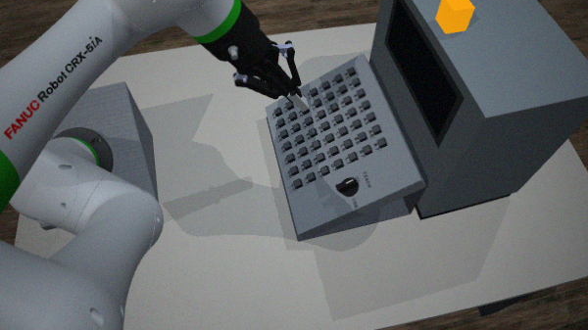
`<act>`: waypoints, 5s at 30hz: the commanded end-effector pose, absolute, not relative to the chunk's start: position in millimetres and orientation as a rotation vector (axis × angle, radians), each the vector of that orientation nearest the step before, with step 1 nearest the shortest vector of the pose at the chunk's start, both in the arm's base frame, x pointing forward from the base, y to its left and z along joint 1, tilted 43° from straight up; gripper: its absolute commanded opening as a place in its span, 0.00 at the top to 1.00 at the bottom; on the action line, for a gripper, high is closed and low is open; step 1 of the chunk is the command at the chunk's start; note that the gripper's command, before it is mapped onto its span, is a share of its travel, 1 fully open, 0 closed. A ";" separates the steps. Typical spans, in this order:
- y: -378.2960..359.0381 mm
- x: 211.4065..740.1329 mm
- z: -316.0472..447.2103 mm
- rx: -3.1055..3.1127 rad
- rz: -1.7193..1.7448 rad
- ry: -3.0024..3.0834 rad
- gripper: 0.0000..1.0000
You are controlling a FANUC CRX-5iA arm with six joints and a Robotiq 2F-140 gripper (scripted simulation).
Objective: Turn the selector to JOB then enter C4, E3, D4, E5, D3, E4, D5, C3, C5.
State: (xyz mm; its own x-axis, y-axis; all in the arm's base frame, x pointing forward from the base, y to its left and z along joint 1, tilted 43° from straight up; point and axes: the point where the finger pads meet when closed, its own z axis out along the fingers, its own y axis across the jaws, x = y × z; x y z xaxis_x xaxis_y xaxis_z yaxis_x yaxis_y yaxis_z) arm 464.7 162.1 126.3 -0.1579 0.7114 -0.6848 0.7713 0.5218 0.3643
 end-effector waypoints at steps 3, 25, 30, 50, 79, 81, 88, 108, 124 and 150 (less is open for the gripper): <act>162.4 464.8 126.4 1.218 -0.087 1.898 1.00; 129.4 508.0 82.2 1.218 -0.087 1.898 1.00; 127.8 510.0 80.1 1.218 -0.087 1.898 1.00; 119.1 521.5 68.4 1.218 -0.087 1.898 1.00; 117.9 523.1 66.7 1.218 -0.087 1.898 1.00; 117.4 523.7 66.1 1.218 -0.087 1.898 1.00; 116.1 525.4 64.3 1.218 -0.087 1.898 1.00; 112.4 530.3 59.4 1.218 -0.087 1.898 1.00; 112.3 530.4 59.2 1.218 -0.087 1.898 1.00; 112.3 530.4 59.2 1.218 -0.087 1.898 1.00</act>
State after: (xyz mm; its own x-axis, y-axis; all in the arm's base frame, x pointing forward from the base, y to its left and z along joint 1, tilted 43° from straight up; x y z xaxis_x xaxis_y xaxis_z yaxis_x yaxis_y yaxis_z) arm 530.3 112.1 59.2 -0.1578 0.7114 -0.6849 0.7712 0.5219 0.3644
